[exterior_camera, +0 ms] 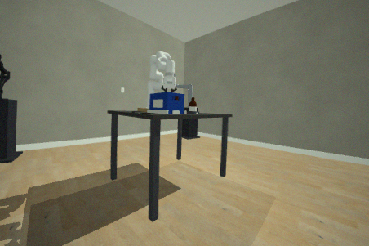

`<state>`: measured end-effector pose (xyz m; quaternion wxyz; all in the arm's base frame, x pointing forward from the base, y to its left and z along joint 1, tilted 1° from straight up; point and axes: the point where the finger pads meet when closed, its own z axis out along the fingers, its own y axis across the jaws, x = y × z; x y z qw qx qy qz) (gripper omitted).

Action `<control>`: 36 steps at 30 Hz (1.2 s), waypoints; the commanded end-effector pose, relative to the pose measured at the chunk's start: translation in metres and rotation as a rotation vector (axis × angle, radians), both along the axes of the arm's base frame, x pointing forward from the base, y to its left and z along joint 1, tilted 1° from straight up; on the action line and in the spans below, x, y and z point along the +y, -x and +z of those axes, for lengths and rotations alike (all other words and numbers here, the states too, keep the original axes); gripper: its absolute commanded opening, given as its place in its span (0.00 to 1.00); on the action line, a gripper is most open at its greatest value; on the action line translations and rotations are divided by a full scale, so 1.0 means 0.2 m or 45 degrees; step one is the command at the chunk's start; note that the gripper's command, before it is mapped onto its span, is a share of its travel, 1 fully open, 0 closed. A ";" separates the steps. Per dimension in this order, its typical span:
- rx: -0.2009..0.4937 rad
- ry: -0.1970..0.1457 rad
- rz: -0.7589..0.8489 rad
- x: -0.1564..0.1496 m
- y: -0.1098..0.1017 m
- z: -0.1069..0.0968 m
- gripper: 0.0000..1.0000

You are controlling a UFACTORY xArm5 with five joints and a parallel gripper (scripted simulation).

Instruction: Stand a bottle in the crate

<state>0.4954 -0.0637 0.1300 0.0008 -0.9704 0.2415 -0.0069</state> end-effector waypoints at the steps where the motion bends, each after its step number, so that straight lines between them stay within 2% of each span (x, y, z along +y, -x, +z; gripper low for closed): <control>1: -0.006 0.001 0.000 0.00 -0.01 0.01 0.00; 2: -0.006 0.001 0.000 0.00 -0.01 0.01 0.65; 36: -0.006 0.001 0.000 0.00 -0.01 0.01 0.65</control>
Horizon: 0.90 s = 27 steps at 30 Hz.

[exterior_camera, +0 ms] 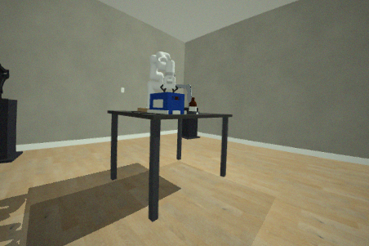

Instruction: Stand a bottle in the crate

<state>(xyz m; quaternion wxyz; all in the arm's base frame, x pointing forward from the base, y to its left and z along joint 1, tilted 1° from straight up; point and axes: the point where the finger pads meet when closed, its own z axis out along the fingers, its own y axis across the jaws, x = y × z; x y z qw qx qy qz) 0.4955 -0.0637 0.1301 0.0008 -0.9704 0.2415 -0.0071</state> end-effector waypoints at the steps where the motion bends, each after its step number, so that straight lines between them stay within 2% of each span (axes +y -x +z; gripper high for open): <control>1: -0.005 0.001 0.000 0.00 -0.01 0.01 0.65; 16: -0.005 0.001 0.000 0.00 -0.01 0.01 0.65; 27: -0.006 0.001 0.000 0.00 0.00 0.05 0.65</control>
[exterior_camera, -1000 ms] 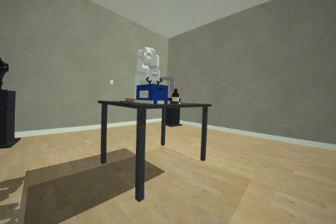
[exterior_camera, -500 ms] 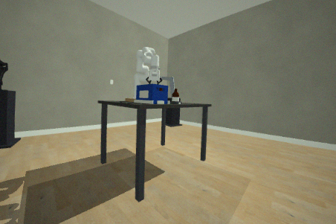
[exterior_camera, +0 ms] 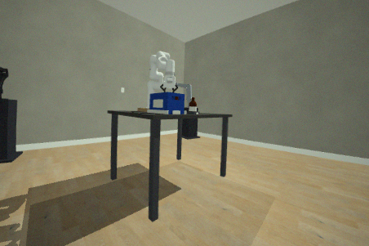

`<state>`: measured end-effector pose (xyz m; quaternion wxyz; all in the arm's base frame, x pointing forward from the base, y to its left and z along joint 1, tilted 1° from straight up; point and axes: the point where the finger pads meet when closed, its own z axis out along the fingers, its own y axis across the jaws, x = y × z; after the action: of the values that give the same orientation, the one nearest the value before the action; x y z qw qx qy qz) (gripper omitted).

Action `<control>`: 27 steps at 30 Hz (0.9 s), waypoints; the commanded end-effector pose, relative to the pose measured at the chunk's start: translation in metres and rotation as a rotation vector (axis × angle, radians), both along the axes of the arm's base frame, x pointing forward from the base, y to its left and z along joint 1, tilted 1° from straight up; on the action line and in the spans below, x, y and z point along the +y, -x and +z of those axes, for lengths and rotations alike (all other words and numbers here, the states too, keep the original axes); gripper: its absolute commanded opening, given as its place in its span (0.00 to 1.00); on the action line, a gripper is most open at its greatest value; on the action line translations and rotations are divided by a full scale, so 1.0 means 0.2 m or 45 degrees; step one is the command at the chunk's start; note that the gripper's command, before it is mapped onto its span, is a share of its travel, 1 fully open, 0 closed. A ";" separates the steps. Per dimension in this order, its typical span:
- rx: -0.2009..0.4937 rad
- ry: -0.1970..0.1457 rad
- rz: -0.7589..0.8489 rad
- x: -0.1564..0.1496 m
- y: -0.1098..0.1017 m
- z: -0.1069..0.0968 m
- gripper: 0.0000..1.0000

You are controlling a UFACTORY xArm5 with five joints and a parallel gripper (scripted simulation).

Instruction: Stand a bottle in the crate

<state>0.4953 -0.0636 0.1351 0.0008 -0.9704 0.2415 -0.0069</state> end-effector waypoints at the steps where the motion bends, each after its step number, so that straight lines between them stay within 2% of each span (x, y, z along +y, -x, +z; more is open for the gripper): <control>1: -0.006 0.001 0.000 0.00 -0.01 0.04 0.65; 13: -0.006 0.001 0.000 0.00 0.00 0.14 0.65; 27: -0.006 0.001 0.000 0.00 0.00 0.31 0.65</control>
<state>0.4945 -0.0637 0.1877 0.0009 -0.9704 0.2415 -0.0075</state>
